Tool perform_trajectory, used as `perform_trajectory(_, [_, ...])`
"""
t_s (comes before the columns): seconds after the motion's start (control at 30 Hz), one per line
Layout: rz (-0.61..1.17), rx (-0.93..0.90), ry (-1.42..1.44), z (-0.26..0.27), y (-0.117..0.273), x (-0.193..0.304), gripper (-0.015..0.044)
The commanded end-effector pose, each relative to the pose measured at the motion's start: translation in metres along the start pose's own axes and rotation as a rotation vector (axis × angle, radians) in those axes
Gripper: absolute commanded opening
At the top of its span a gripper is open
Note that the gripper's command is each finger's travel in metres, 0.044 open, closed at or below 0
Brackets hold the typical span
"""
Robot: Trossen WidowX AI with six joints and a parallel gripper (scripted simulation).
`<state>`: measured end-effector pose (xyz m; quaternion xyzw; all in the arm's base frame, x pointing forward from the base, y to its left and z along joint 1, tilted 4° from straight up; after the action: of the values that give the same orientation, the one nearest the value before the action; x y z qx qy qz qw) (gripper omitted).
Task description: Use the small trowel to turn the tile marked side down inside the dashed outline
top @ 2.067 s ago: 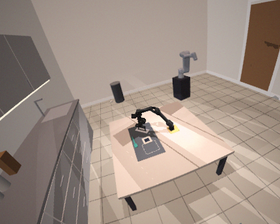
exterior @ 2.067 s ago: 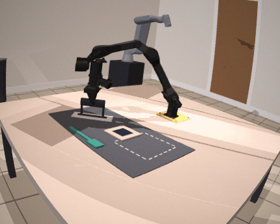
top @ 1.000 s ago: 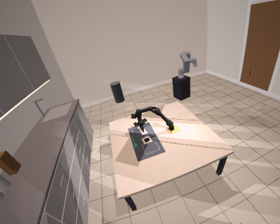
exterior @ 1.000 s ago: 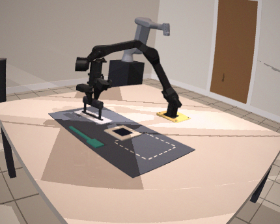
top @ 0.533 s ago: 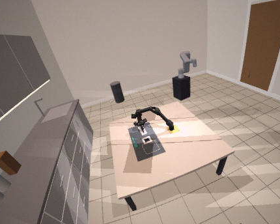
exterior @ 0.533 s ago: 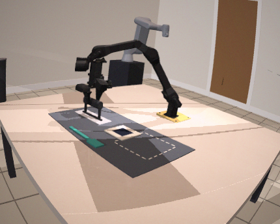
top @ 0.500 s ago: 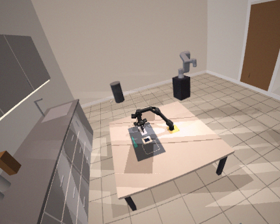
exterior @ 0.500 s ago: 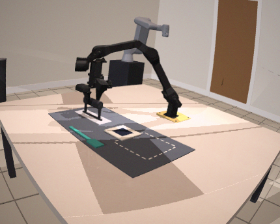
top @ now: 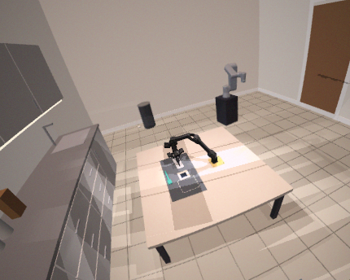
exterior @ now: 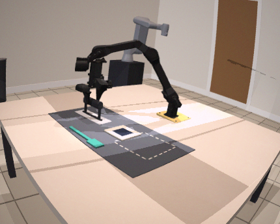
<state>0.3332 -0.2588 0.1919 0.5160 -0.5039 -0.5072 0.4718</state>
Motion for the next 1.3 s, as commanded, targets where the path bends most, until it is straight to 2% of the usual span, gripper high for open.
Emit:
perform_trajectory(0.0, [-0.003,0.000,-0.004,0.000,0.007,0.000,0.0270])
perform_trajectory(0.13, [-0.003,0.000,-0.004,0.003,0.042,-0.002,0.0270])
perform_trajectory(0.3, [-0.003,0.000,-0.004,0.003,0.044,-0.002,0.0270])
perform_trajectory(0.33, [0.008,0.011,-0.006,0.003,0.047,-0.003,0.0296])
perform_trajectory(0.5, [0.007,0.017,-0.027,0.004,0.055,-0.002,0.0300])
perform_trajectory(1.27, [-0.086,0.230,-0.767,0.023,0.039,0.007,0.0300])
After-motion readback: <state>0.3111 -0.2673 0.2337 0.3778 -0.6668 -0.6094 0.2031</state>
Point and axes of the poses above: the point midway between the two fingers, 35 mm back from their tips, its own y axis back along the fingers, its own z axis across the jaws, x = y × z, the point moved 10 cm from there along y, back along the fingers, and after that the axes turned 6 degrees about y, right-handed, at the moved point
